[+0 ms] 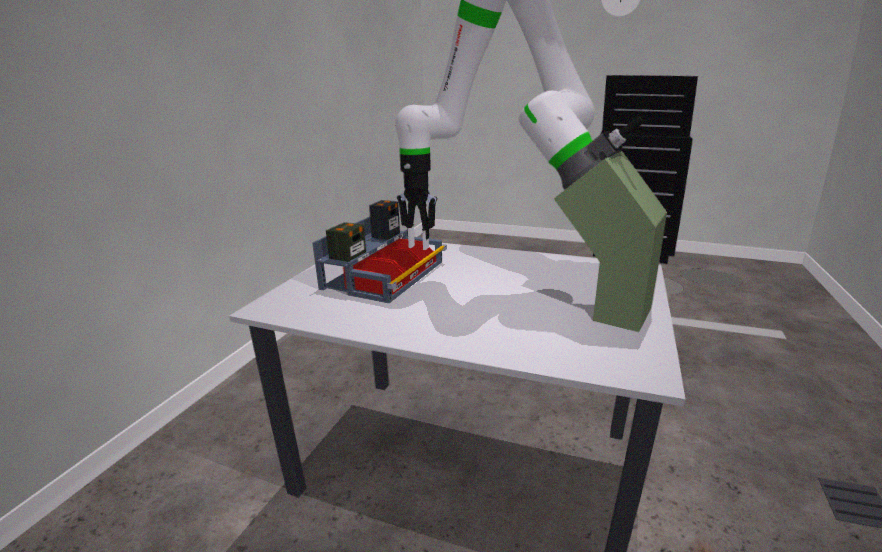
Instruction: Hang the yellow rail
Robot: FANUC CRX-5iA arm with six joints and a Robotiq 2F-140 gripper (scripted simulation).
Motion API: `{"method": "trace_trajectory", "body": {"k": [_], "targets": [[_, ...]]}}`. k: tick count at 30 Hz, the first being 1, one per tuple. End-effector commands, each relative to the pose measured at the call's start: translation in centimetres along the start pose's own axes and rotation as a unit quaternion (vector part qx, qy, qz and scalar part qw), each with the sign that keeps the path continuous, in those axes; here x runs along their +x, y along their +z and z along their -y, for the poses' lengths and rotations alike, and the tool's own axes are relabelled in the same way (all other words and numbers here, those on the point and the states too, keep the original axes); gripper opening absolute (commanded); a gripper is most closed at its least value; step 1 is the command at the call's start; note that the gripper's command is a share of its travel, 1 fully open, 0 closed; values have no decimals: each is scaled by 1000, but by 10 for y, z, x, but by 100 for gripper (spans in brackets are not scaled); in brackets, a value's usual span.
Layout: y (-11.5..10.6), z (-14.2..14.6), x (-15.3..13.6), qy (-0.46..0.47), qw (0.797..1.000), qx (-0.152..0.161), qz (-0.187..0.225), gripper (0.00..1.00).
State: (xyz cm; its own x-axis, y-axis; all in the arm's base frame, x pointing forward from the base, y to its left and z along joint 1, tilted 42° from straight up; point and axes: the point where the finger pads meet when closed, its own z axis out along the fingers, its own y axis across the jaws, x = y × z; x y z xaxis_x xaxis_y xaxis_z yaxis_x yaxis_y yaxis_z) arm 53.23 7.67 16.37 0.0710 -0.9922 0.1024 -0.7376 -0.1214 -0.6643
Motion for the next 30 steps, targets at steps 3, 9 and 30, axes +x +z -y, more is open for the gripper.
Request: {"method": "trace_trajectory", "body": {"k": [3, 9, 30], "targets": [[-3, 0, 0, 0, 1000, 0, -1, 30], [-35, 0, 0, 0, 1000, 0, -1, 30], [-33, 0, 0, 0, 1000, 0, -1, 30]]}}
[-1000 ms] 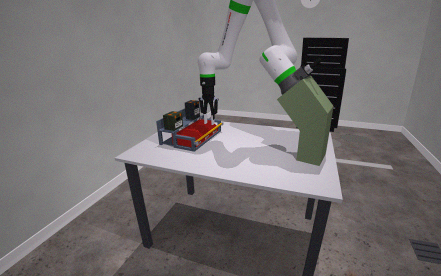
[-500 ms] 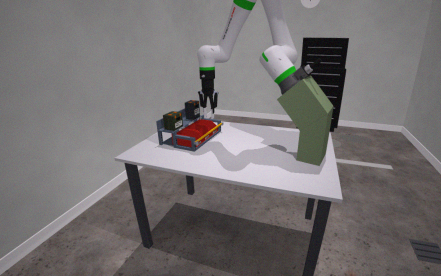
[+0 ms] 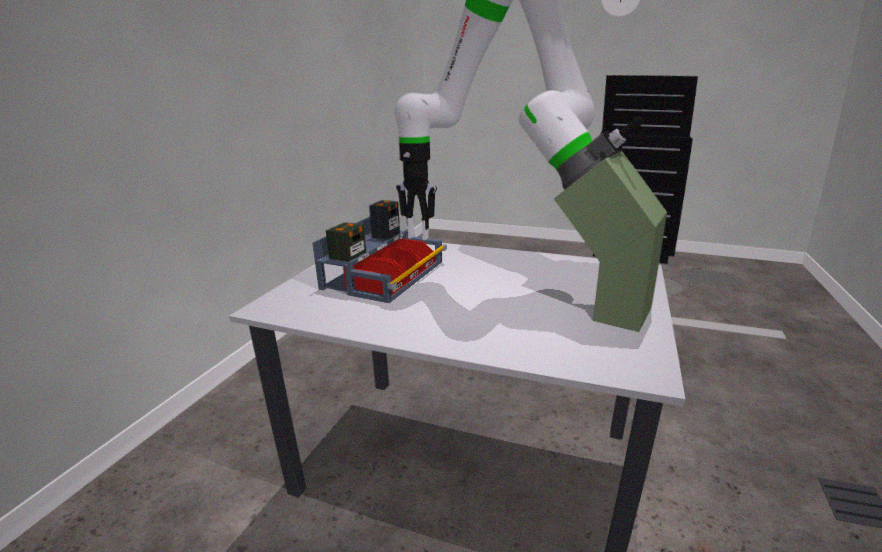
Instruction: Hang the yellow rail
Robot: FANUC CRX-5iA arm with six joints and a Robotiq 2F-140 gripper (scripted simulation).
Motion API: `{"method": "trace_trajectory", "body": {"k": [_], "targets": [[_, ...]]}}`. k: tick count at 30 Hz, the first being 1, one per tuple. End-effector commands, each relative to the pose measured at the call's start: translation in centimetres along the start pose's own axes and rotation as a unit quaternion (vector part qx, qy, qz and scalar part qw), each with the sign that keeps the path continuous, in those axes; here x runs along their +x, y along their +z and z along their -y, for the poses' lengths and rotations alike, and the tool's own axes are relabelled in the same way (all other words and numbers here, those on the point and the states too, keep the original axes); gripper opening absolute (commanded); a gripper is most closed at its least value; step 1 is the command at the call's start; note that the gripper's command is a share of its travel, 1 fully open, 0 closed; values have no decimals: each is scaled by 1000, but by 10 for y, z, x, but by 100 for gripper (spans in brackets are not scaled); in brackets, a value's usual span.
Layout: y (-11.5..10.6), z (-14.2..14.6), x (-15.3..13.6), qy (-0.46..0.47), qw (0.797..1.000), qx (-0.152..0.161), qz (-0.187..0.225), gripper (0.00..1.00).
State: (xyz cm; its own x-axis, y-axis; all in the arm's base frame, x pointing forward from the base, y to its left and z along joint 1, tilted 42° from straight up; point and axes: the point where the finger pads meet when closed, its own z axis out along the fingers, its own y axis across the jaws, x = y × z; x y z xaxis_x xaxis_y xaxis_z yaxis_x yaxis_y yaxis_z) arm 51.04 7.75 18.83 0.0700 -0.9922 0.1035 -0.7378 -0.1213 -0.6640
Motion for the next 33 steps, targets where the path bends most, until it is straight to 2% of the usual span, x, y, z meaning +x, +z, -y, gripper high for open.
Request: {"method": "trace_trajectory", "body": {"k": [1, 33], "targets": [[0, 0, 0, 0, 1000, 0, 0, 30], [8, 0, 0, 0, 1000, 0, 0, 30]]}}
